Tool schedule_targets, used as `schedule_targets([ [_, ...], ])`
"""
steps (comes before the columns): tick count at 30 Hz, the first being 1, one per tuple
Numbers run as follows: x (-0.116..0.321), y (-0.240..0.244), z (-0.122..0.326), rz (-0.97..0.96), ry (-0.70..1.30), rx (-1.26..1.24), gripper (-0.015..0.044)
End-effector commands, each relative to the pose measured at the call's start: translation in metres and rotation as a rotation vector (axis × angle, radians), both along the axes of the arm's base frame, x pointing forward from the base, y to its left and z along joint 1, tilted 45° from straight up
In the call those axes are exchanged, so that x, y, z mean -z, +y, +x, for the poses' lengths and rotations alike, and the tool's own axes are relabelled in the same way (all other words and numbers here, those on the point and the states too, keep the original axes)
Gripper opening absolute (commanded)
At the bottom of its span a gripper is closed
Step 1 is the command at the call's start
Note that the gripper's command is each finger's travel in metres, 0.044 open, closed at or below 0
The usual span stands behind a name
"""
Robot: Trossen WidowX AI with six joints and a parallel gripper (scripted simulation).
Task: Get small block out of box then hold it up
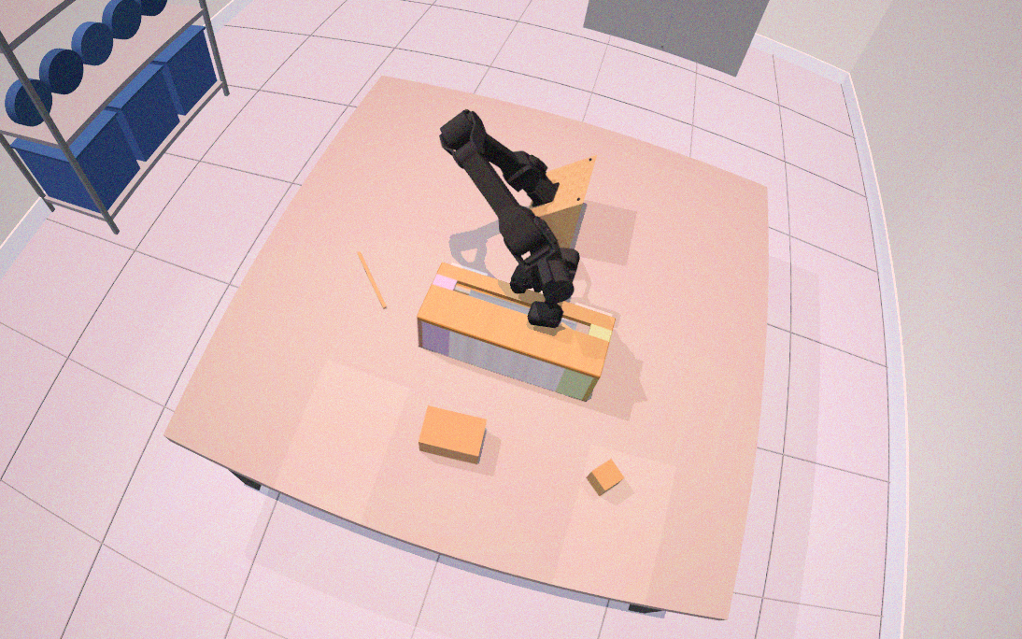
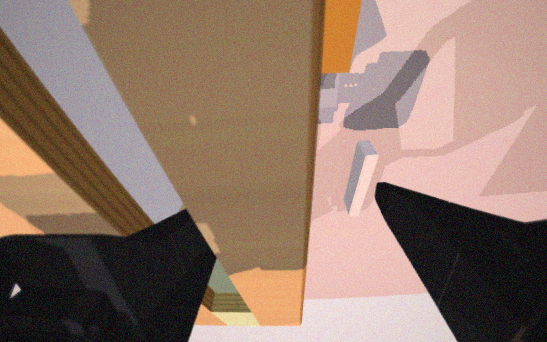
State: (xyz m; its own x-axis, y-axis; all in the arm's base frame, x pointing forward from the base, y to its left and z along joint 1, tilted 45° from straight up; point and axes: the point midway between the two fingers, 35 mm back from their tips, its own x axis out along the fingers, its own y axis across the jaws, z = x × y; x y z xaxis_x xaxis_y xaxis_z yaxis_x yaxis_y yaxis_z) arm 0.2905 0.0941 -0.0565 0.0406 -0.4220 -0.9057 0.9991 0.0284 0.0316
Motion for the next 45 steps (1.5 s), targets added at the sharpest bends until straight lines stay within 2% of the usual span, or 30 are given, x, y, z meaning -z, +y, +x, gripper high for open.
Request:
schedule_targets([
  [1,0.004,0.004,0.000,0.005,0.000,0.003,0.0400],
  [45,0.028,0.041,0.000,0.007,0.000,0.002,0.0400],
])
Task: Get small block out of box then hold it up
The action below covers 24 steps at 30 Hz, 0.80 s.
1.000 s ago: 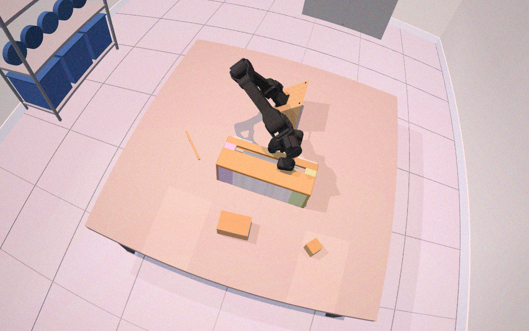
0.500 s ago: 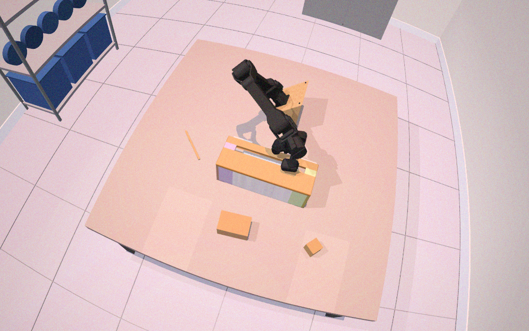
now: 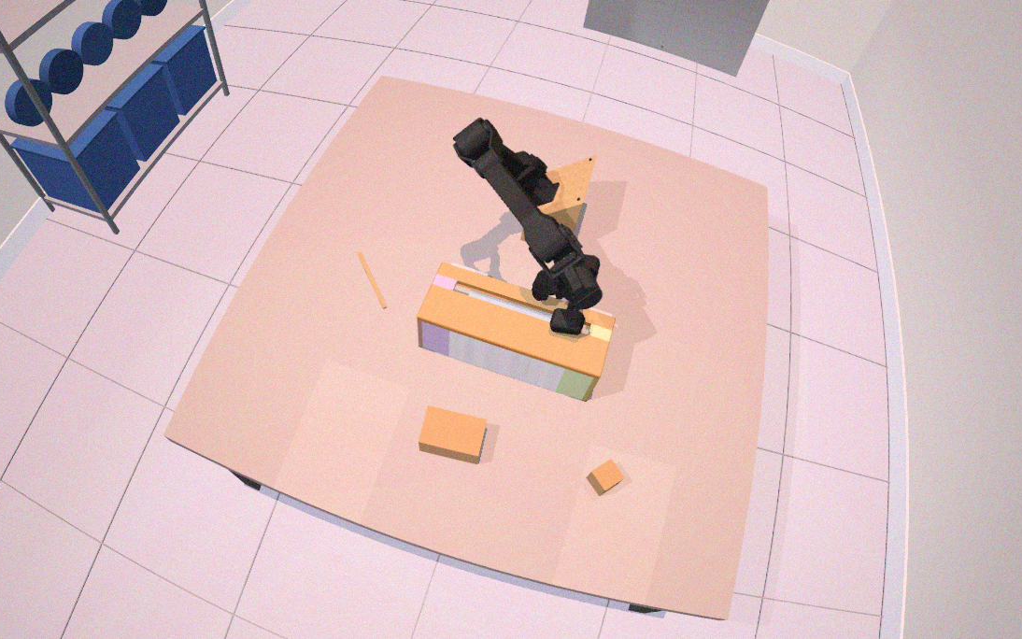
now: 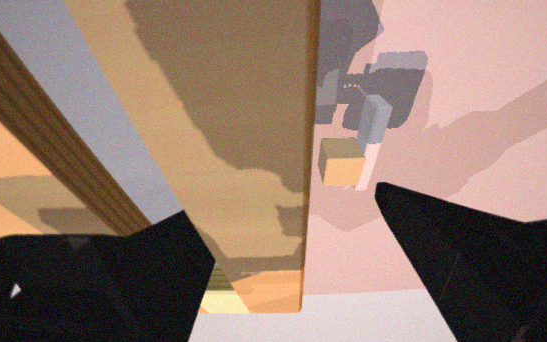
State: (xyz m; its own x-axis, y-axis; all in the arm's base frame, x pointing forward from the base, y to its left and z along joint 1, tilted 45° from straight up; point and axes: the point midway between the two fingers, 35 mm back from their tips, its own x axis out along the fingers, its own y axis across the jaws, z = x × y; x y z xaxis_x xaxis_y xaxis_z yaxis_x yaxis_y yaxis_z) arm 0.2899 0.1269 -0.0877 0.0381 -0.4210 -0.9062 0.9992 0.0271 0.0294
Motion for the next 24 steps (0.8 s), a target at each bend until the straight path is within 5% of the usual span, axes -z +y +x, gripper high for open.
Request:
schedule_targets([
  [1,-0.008,0.012,0.001,0.006,-0.002,0.001,0.0400],
  [12,-0.040,0.041,-0.004,-0.002,0.004,-0.033,0.0374],
  [16,-0.038,0.046,-0.018,-0.069,0.156,-0.383,0.0285],
  [24,-0.033,0.053,-0.024,-0.205,0.528,-1.154,0.0285],
])
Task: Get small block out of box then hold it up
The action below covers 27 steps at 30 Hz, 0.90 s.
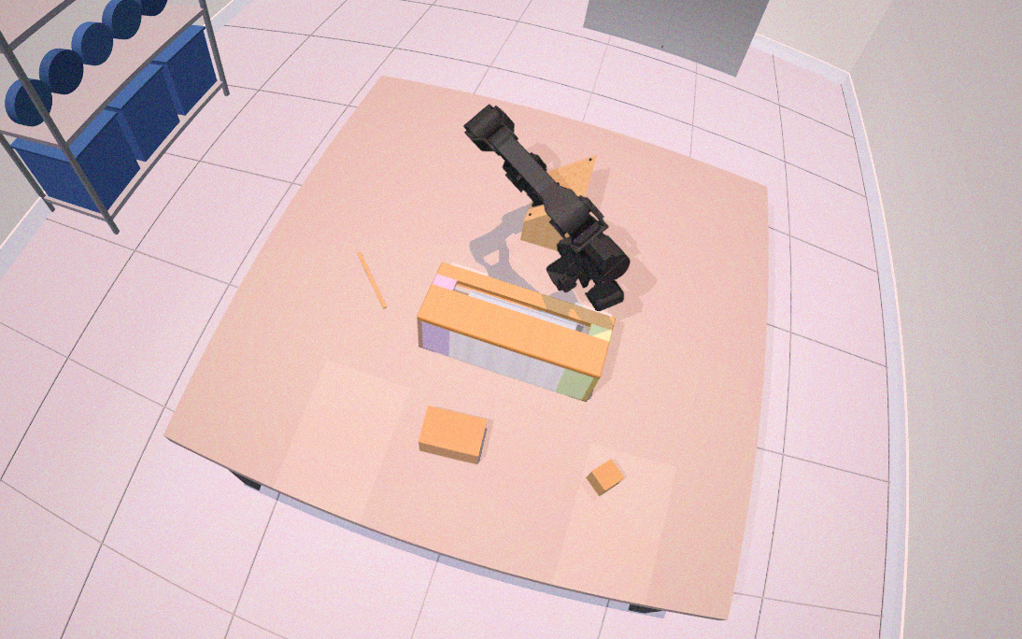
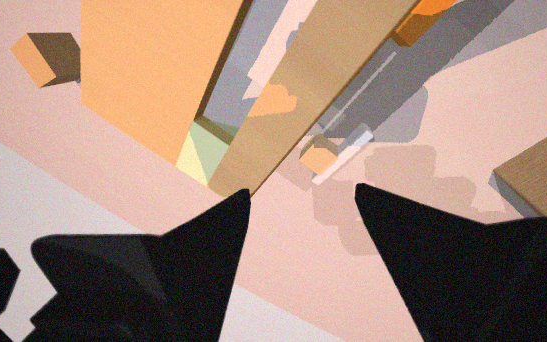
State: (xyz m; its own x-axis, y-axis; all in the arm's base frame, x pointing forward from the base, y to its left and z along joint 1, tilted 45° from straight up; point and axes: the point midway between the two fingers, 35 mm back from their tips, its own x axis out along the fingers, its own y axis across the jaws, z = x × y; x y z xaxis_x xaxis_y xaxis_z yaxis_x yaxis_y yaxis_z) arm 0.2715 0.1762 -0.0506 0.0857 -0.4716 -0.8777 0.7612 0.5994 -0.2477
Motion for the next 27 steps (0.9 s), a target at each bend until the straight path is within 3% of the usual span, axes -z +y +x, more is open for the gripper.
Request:
schedule_targets([
  [1,0.005,0.005,-0.006,-0.139,0.298,-0.616,0.0285],
  [6,0.008,0.010,-0.010,-0.253,0.553,-1.078,0.0285],
  [27,0.015,0.023,-0.019,-0.571,1.291,-2.102,0.0285],
])
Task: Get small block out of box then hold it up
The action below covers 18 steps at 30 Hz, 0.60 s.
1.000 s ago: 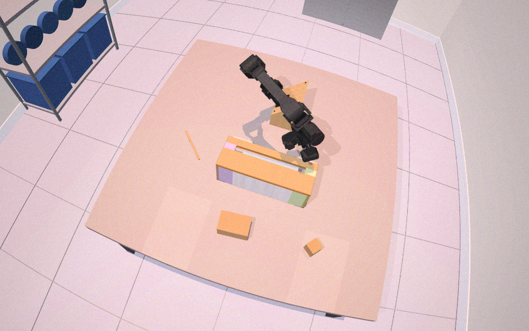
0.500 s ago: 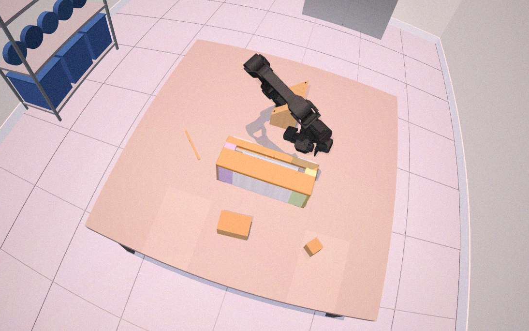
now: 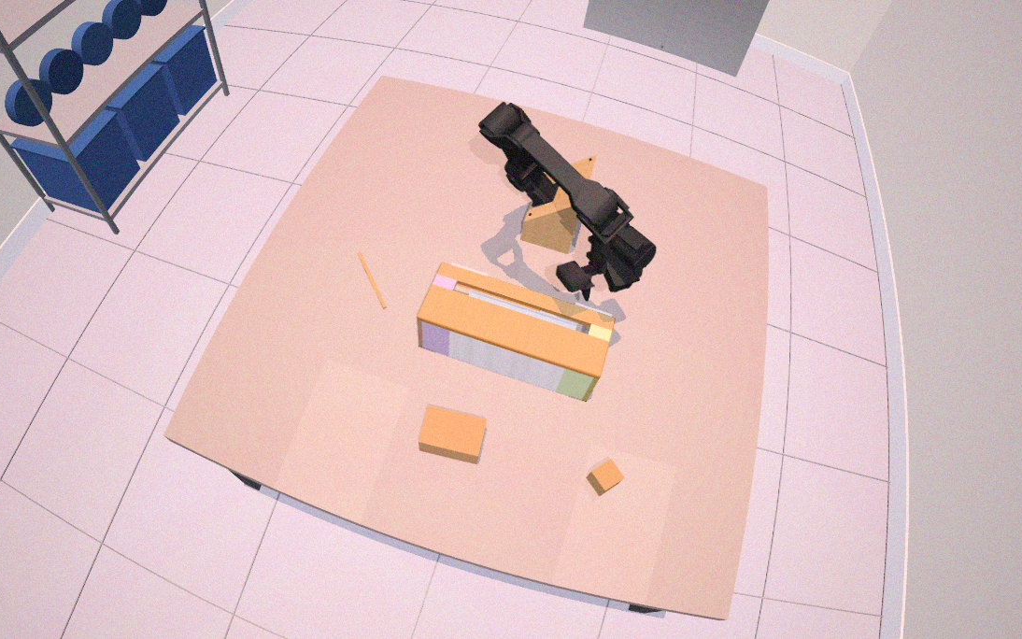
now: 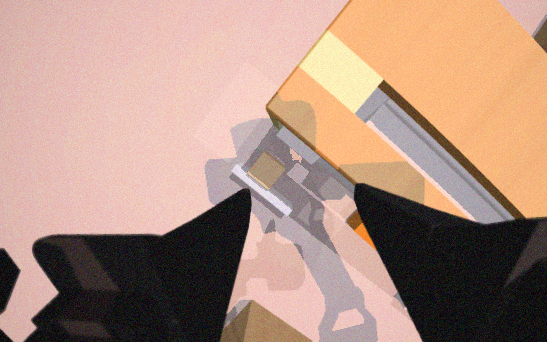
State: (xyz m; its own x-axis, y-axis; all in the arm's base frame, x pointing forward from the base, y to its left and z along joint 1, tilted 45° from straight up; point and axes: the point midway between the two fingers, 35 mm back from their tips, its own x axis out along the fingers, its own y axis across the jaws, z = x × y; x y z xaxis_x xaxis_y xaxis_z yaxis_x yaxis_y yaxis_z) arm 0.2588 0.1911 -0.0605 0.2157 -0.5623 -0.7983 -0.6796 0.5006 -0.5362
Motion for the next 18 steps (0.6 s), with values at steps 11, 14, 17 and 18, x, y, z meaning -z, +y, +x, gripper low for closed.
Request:
schedule_targets([
  [11,0.008,0.015,-0.012,-0.534,0.798,-1.218,0.0285],
  [14,0.008,0.017,-0.013,-0.602,0.905,-1.350,0.0285],
  [17,0.009,0.019,-0.014,-0.671,1.016,-1.478,0.0285],
  [18,0.009,0.019,-0.014,-0.695,1.054,-1.520,0.0285],
])
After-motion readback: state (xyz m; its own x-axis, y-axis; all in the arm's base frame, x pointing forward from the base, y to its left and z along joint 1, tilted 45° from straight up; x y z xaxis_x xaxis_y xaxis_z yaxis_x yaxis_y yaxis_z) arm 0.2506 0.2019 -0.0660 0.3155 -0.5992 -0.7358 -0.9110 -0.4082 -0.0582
